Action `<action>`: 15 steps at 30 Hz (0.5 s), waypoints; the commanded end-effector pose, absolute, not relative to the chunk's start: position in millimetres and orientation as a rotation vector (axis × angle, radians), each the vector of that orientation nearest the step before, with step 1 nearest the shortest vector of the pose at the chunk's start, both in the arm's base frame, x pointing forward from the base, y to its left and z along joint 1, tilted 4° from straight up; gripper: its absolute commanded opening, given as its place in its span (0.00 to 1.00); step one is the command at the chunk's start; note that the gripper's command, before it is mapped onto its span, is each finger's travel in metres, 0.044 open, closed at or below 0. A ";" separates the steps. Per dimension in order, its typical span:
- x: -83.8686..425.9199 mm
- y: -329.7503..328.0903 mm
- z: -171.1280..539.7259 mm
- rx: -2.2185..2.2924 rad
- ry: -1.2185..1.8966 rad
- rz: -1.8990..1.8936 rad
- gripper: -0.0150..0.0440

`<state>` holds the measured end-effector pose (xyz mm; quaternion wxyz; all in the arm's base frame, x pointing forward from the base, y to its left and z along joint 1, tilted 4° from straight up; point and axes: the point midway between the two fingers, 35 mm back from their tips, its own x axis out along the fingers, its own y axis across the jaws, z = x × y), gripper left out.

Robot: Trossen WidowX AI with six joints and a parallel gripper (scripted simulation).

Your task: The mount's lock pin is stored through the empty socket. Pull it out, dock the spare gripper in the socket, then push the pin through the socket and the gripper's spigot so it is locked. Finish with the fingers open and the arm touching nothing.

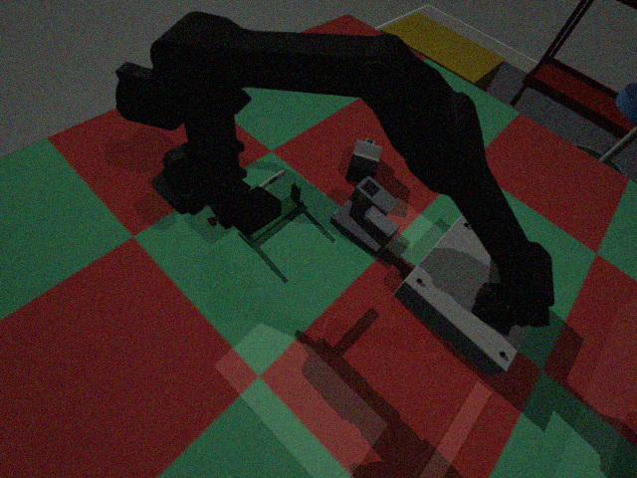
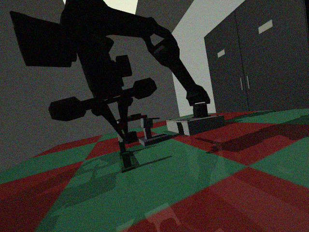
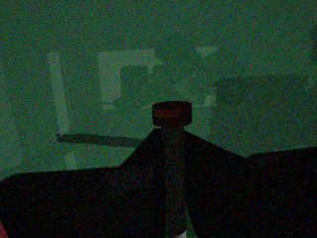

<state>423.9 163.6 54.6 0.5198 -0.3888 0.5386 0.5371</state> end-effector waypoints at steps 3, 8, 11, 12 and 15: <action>424.6 163.6 46.5 -0.930 1.294 1.287 0.25; 424.4 163.7 38.5 -0.931 1.291 1.286 0.25; 424.3 163.8 33.8 -0.931 1.291 1.286 0.25; 424.3 163.9 32.2 -0.931 1.290 1.286 0.25; 424.2 164.0 27.5 -0.932 1.290 1.286 0.25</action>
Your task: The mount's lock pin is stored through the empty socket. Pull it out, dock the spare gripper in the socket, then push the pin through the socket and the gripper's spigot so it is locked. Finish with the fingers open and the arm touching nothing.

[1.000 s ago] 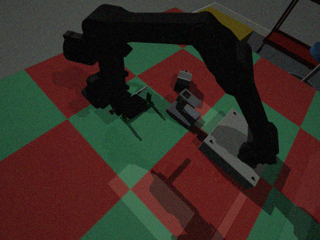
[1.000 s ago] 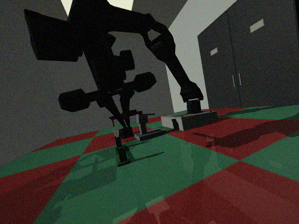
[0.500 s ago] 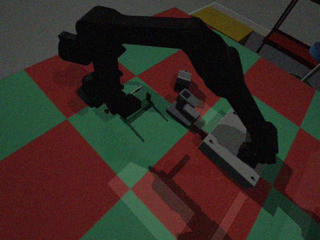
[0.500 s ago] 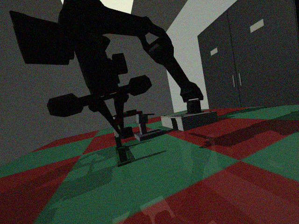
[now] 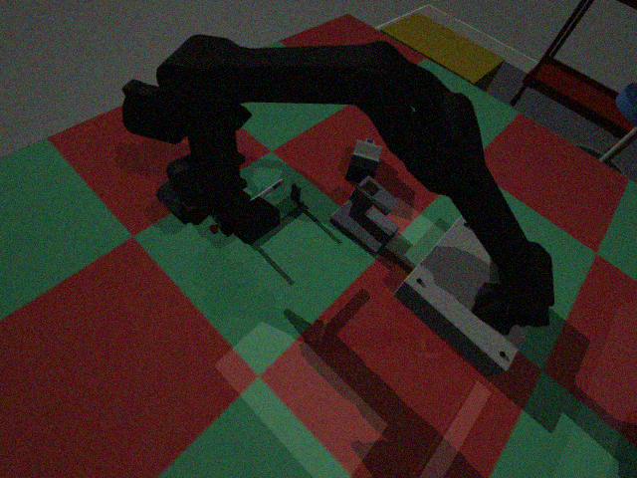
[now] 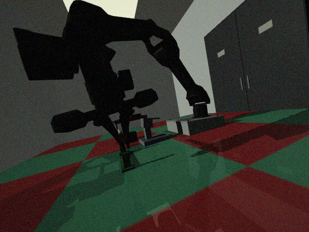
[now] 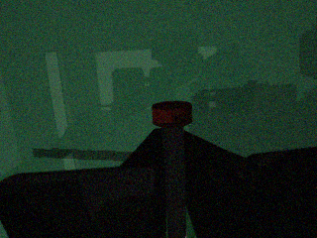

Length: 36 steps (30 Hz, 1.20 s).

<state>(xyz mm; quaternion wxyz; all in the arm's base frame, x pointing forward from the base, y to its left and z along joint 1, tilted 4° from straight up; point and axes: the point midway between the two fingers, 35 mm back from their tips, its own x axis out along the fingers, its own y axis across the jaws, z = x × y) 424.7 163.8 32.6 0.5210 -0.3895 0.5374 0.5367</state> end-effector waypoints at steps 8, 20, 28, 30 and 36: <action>423.8 164.2 15.0 -0.933 1.287 1.285 0.25; 423.2 164.6 -3.7 -0.934 1.284 1.284 0.25; 423.1 164.6 -7.4 -0.934 1.283 1.283 0.25; 423.1 164.6 -7.4 -0.934 1.283 1.283 0.25; 423.1 164.6 -7.4 -0.934 1.283 1.283 0.25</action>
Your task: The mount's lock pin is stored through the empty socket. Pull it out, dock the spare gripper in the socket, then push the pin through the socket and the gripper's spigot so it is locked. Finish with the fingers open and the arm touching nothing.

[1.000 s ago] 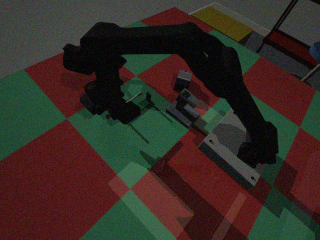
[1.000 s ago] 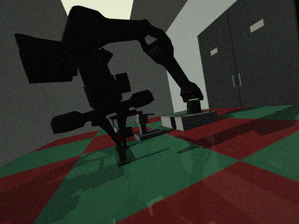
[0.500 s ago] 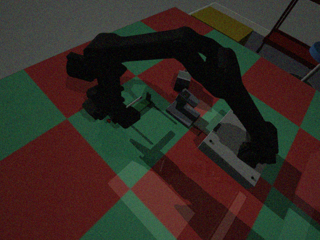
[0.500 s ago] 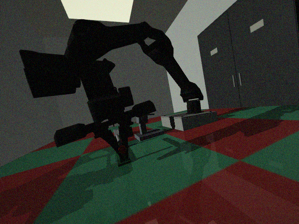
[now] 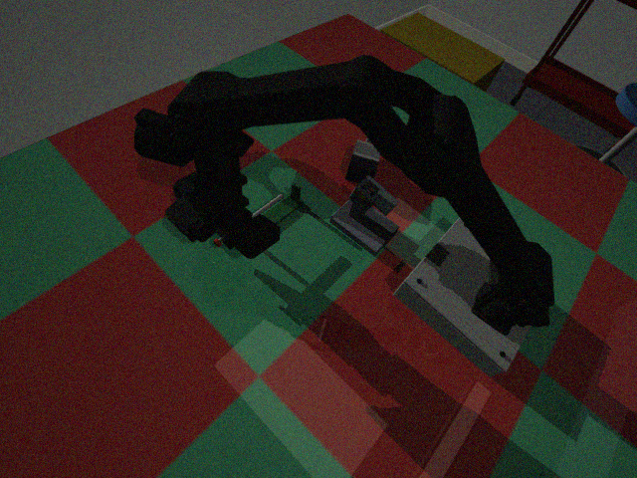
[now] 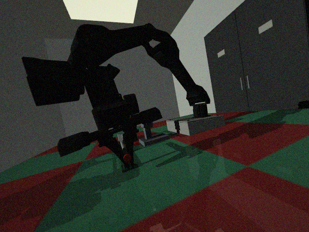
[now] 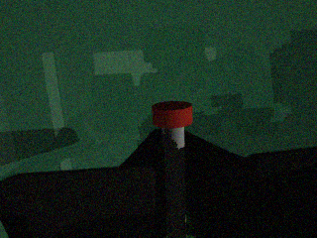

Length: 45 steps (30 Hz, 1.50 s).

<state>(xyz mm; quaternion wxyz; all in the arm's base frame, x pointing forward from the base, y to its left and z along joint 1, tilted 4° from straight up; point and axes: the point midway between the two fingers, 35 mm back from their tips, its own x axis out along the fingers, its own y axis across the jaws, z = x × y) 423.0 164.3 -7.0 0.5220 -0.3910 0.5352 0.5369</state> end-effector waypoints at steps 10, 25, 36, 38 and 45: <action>423.1 164.6 -7.4 -0.934 1.283 1.283 0.25; 423.0 164.3 -4.4 -0.937 1.282 1.286 0.59; 417.2 162.1 15.1 -0.925 1.318 1.302 0.59; 416.2 161.7 18.0 -0.923 1.324 1.304 0.59; 413.1 160.6 28.3 -0.916 1.345 1.313 0.59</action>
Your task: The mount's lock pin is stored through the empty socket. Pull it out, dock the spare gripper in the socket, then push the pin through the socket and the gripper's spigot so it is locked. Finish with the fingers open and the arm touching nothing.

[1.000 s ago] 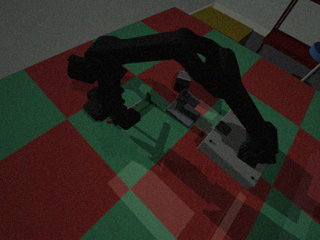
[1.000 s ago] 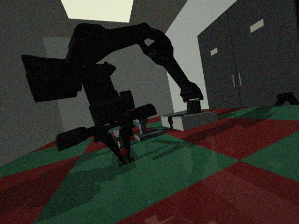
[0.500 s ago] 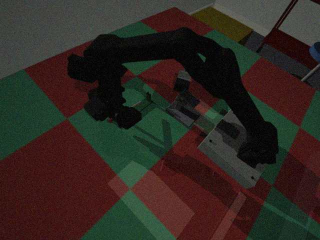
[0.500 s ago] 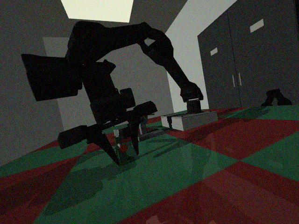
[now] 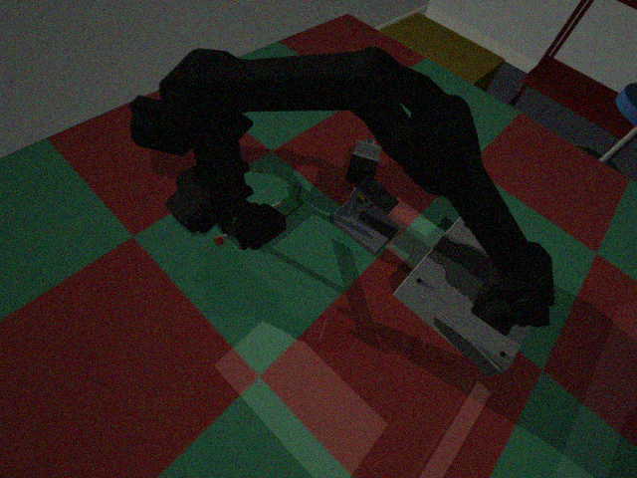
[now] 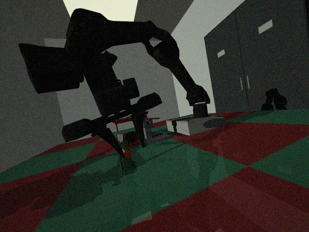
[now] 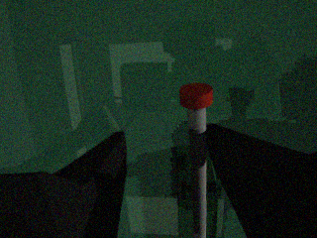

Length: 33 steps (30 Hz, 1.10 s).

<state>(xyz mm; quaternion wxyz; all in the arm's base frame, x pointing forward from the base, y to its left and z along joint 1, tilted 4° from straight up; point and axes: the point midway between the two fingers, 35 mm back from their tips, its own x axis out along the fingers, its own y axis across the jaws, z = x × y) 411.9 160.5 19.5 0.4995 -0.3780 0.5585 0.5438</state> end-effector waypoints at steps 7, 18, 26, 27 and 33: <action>410.1 159.5 40.3 -0.909 1.365 1.321 0.59; 405.2 157.8 62.4 -0.900 1.391 1.331 0.59; 407.3 152.4 61.5 -0.897 1.359 1.338 0.73; 409.7 145.4 68.1 -0.896 1.314 1.343 0.68; 417.5 95.9 112.2 -0.929 1.010 1.338 0.56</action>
